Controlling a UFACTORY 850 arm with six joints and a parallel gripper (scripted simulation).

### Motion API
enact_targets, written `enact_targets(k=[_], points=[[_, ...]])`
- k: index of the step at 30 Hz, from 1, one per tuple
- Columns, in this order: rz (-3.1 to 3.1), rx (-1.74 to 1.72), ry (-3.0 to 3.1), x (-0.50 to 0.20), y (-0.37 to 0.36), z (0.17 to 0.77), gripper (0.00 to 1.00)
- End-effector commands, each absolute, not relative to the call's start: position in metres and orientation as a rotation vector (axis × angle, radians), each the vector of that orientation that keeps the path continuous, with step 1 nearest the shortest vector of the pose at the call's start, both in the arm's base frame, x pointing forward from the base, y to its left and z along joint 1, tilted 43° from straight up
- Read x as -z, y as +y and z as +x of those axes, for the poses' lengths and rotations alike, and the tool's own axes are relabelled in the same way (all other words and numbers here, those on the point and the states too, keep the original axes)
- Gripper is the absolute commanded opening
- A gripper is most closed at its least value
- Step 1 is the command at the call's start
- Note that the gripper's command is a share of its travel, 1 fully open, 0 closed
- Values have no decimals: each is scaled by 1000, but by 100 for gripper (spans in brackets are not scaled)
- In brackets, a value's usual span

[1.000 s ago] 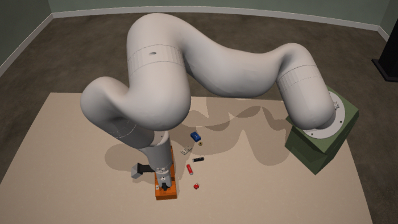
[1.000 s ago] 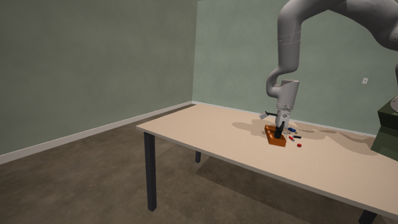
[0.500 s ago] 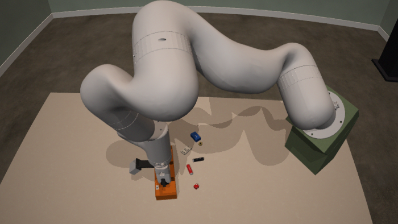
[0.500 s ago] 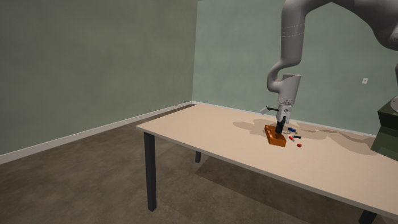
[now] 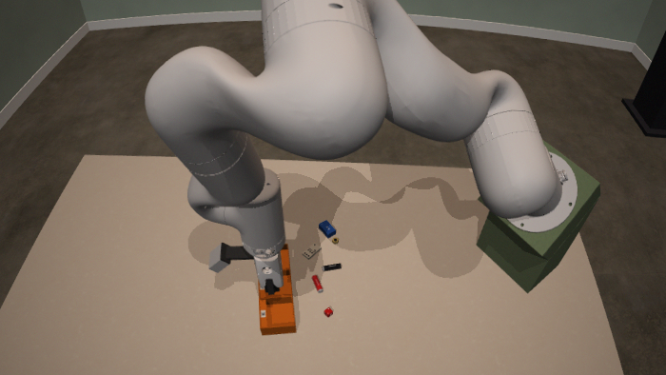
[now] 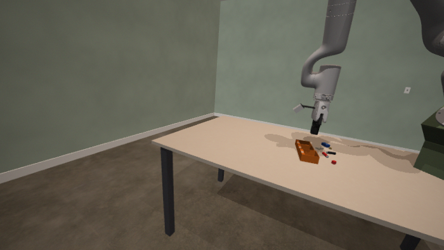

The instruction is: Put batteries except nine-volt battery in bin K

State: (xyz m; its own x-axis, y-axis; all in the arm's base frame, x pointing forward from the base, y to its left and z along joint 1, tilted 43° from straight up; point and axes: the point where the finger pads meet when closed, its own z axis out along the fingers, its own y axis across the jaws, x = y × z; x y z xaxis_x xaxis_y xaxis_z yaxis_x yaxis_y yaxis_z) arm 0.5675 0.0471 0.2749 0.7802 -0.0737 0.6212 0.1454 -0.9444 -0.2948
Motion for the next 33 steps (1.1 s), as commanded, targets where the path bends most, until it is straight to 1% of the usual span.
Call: enact_targets(k=[1,5,15,16,19,33], points=[[-2644,925,-58,-301,36,547,7],[-2644,925,-59,-318,29,533,7],[-2644,925,-59,-318,29,533,7],[-2654,941,-125,-310,26,532,28],[-2655,943,-134,-302,24,531,28],[-2655,942,-134,-192,-11,518,28]])
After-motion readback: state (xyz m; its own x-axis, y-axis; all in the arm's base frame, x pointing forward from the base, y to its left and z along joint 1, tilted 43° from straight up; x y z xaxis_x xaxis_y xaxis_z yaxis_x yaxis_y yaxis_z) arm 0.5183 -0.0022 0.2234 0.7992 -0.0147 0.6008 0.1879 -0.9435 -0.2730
